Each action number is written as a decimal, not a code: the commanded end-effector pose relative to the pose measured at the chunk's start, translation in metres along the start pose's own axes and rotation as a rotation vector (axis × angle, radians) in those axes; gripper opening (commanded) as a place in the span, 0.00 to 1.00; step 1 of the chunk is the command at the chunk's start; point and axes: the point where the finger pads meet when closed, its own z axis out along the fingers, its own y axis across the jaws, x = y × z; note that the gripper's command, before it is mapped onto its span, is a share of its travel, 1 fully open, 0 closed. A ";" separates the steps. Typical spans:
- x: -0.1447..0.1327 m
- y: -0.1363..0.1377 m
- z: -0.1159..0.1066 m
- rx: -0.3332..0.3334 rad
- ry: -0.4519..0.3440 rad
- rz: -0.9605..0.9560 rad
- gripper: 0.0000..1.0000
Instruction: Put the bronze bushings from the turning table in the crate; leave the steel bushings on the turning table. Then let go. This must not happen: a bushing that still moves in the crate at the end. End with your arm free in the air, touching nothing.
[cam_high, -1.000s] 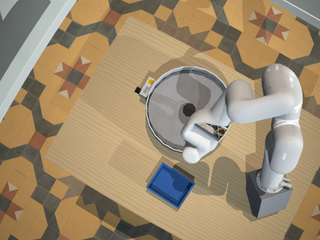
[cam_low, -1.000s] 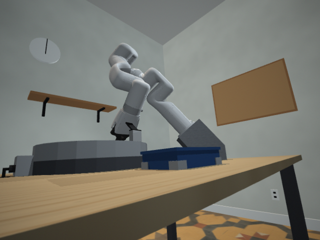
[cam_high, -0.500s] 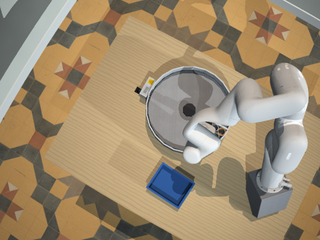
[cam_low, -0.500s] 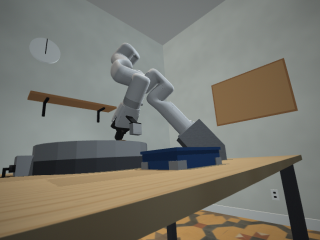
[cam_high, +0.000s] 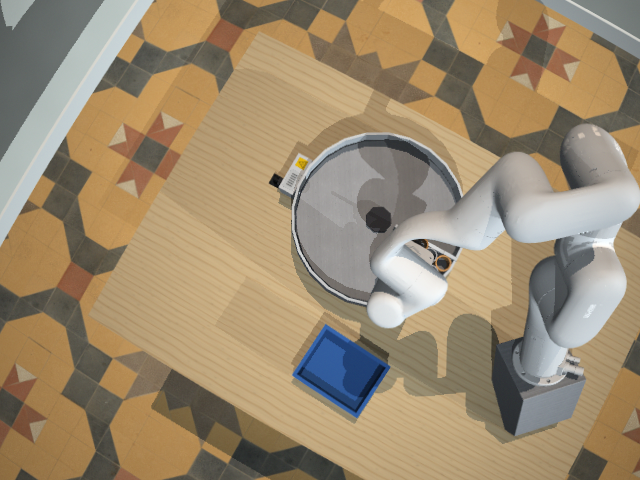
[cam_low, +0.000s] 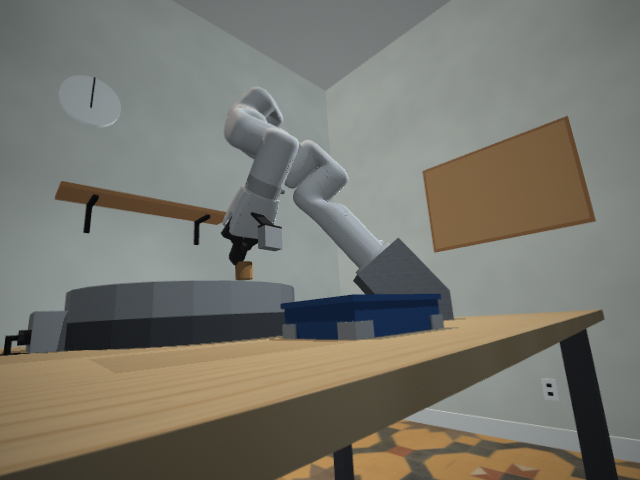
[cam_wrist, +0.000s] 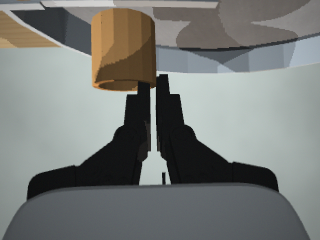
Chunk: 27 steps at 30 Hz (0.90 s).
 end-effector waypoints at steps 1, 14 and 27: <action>-0.001 0.001 -0.002 -0.001 0.001 0.002 0.00; 0.002 0.001 -0.005 -0.001 0.001 0.002 0.00; 0.049 0.003 -0.044 -0.001 0.001 0.002 0.00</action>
